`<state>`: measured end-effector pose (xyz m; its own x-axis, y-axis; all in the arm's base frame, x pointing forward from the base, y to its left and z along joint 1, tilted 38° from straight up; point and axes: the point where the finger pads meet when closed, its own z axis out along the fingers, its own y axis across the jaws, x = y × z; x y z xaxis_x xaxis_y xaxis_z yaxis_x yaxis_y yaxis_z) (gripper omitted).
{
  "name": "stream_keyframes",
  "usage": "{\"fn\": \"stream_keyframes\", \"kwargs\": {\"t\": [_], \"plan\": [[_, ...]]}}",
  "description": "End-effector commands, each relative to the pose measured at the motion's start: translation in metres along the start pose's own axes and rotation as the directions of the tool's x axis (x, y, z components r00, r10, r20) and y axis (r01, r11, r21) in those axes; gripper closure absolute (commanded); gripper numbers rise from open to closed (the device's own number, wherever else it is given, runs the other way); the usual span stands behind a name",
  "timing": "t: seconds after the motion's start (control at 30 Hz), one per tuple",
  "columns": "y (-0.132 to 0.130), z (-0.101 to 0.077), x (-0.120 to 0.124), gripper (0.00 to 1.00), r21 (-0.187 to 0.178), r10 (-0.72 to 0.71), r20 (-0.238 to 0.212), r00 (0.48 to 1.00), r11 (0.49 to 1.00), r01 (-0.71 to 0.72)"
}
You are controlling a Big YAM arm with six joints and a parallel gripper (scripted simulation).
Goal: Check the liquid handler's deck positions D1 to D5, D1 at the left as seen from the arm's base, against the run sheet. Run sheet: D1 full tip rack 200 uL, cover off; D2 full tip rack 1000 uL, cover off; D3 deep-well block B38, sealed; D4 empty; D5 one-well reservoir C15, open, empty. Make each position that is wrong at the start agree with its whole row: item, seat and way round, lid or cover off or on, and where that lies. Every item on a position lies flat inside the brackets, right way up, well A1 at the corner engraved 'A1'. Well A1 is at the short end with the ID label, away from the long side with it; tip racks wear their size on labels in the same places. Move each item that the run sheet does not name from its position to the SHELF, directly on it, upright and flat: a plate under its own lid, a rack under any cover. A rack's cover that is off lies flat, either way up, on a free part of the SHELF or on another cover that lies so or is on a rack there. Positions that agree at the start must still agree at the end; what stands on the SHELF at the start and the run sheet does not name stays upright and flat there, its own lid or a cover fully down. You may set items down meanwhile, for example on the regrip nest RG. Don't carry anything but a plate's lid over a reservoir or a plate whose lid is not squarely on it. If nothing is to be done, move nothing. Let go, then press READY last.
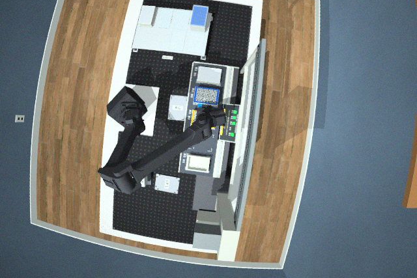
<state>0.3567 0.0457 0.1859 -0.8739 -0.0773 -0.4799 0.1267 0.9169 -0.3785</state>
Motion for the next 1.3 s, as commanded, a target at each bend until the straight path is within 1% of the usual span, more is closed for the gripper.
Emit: {"fn": "stream_keyframes", "kwargs": {"t": [0.0,0.37,0.43,0.47,0.53,0.93,1.0,1.03,1.1,1.27], "plan": [[-0.002,0.008,-0.004,0.00,0.002,0.003,0.005,1.000,1.000,-0.003],[-0.002,0.027,-0.004,0.00,0.002,0.003,0.005,1.000,1.000,-0.003],[-0.002,0.027,-0.004,0.00,0.002,0.003,0.005,1.000,1.000,-0.003],[-0.003,0.024,-0.012,0.00,-0.001,0.012,0.019,1.000,1.000,-0.012],[-0.002,0.032,-0.004,0.00,0.002,0.002,0.004,1.000,1.000,-0.002],[-0.003,0.052,-0.003,0.00,0.002,0.002,0.004,1.000,1.000,-0.002],[-0.003,0.052,-0.003,0.00,0.002,0.002,0.004,1.000,1.000,-0.002],[-0.003,0.051,-0.010,0.00,0.001,0.009,0.015,1.000,1.000,-0.009],[-0.003,0.057,-0.003,0.00,0.002,0.002,0.004,1.000,1.000,-0.002],[-0.003,0.065,-0.003,0.00,0.002,0.002,0.004,1.000,1.000,-0.002]]}}
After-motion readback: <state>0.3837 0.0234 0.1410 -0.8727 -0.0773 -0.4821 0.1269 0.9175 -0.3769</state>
